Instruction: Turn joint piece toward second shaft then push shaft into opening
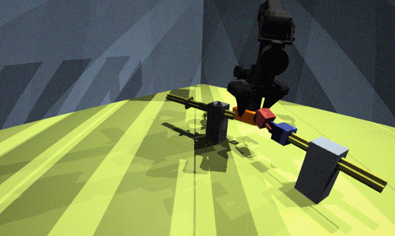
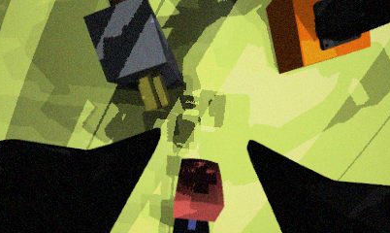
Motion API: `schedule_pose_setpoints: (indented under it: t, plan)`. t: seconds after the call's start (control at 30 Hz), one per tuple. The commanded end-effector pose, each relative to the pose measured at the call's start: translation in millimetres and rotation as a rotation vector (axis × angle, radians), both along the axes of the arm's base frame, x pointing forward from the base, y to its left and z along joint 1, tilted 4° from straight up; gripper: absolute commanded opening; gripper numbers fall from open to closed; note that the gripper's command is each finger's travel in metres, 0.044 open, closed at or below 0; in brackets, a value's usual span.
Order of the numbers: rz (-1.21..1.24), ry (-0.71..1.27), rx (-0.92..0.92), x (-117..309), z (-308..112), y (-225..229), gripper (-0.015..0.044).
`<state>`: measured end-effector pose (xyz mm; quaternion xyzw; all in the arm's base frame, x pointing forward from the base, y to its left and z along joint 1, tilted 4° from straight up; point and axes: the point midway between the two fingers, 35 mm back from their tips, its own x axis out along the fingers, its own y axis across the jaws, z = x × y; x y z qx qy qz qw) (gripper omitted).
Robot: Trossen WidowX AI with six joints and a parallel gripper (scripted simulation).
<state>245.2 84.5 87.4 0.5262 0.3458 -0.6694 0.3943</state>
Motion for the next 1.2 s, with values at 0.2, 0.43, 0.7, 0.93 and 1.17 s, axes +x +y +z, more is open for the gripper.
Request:
schedule_pose_setpoints:
  t: [0.2, 0.43, 0.7, 0.93, 1.17]
  plan:
    - [-0.003, -0.009, 0.007, 17, 1, 34, 0.044]
    - [-0.003, -0.009, 0.007, 16, -6, 33, 0.044]
    - [-0.003, -0.009, 0.006, 15, -19, 31, 0.044]
    - [-0.003, -0.009, 0.006, 14, -28, 30, 0.044]
    - [-0.003, -0.009, 0.006, 14, -28, 30, 0.0256]
